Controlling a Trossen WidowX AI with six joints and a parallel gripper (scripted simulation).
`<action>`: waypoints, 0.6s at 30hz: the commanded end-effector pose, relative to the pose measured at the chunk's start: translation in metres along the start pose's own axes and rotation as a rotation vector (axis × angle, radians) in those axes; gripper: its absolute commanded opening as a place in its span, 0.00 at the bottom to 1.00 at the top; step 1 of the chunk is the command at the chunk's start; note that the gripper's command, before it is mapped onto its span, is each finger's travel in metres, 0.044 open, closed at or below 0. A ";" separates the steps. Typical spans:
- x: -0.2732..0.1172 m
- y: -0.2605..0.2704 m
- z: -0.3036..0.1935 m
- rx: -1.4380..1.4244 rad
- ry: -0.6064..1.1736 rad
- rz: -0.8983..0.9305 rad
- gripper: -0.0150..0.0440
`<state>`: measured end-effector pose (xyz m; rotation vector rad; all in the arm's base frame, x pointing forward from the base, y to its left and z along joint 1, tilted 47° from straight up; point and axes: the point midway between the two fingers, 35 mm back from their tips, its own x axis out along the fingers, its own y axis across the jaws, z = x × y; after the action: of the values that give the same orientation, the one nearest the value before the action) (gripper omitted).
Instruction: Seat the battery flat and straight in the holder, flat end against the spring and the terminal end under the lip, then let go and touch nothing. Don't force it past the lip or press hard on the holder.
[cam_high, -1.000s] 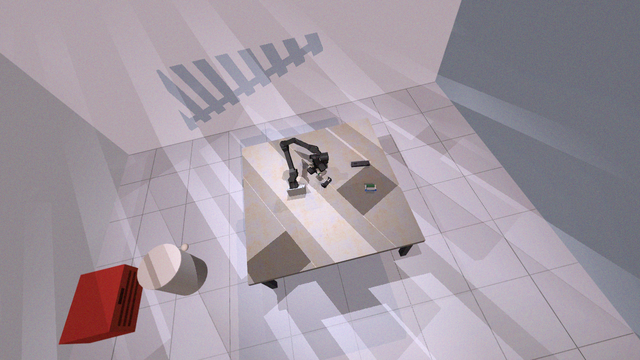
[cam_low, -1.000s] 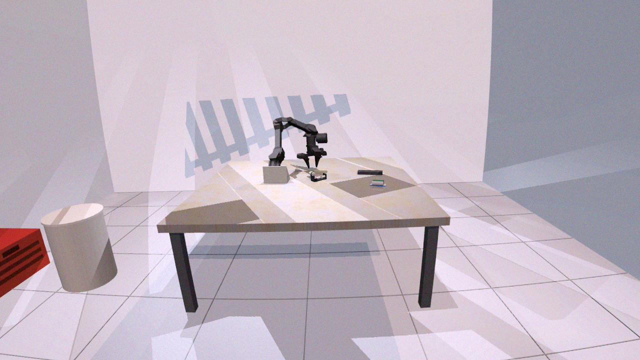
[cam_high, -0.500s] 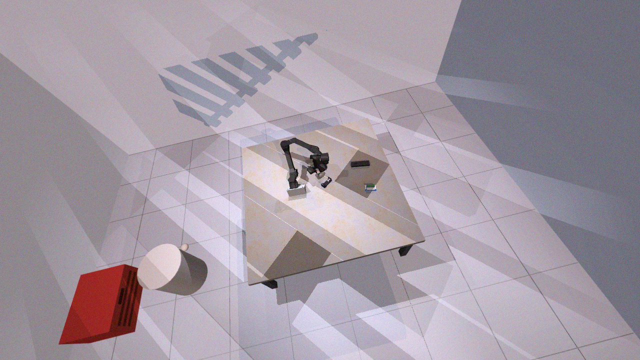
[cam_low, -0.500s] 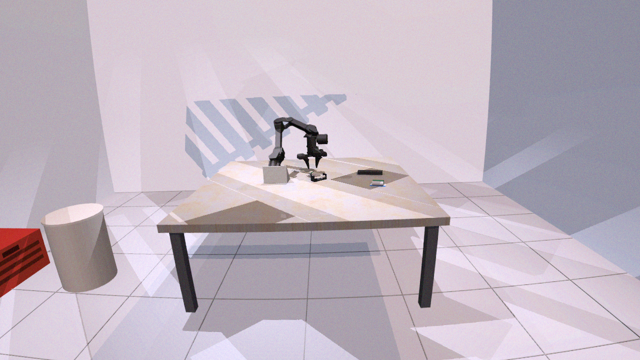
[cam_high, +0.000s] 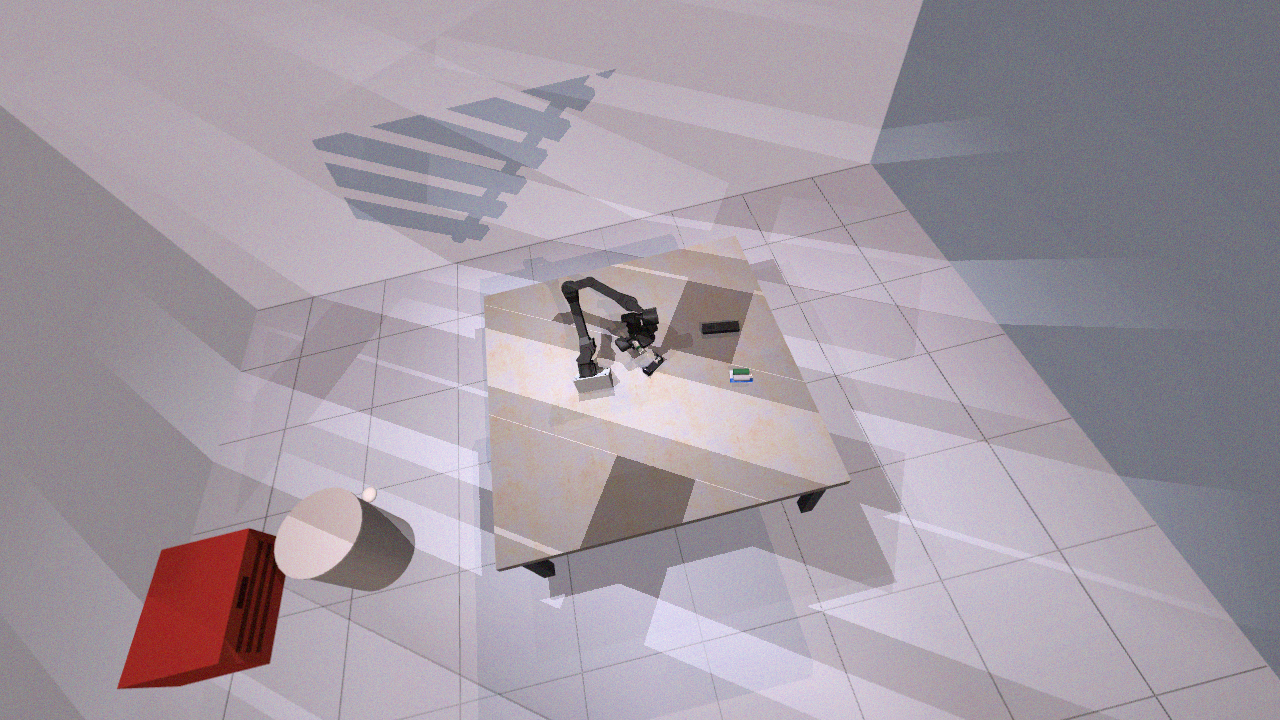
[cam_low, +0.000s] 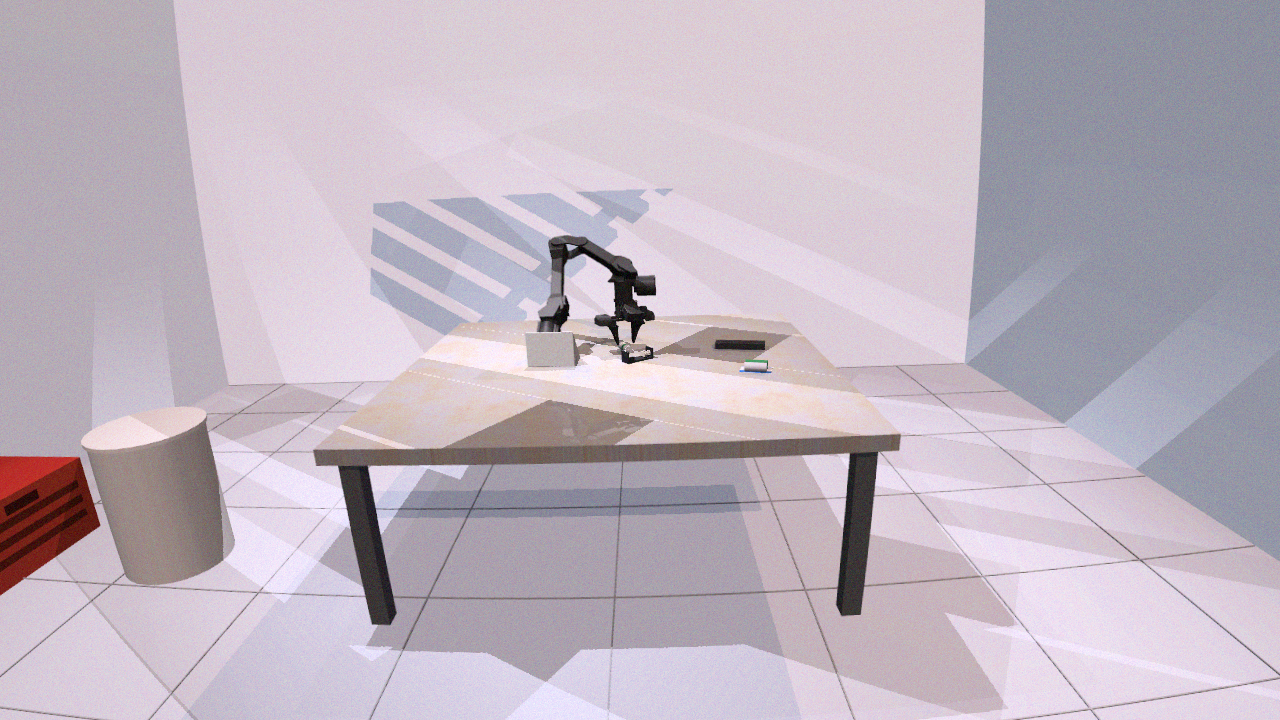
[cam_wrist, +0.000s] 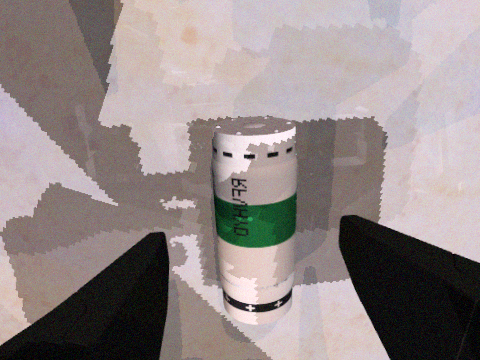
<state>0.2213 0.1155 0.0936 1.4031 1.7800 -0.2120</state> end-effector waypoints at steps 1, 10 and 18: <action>0.009 -0.001 0.000 0.008 0.008 -0.002 0.67; 0.022 -0.002 -0.002 0.008 0.011 -0.001 0.67; 0.022 -0.002 -0.002 0.008 0.011 -0.001 0.43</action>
<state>0.2188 0.1307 0.0799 1.4065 1.7843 -0.2104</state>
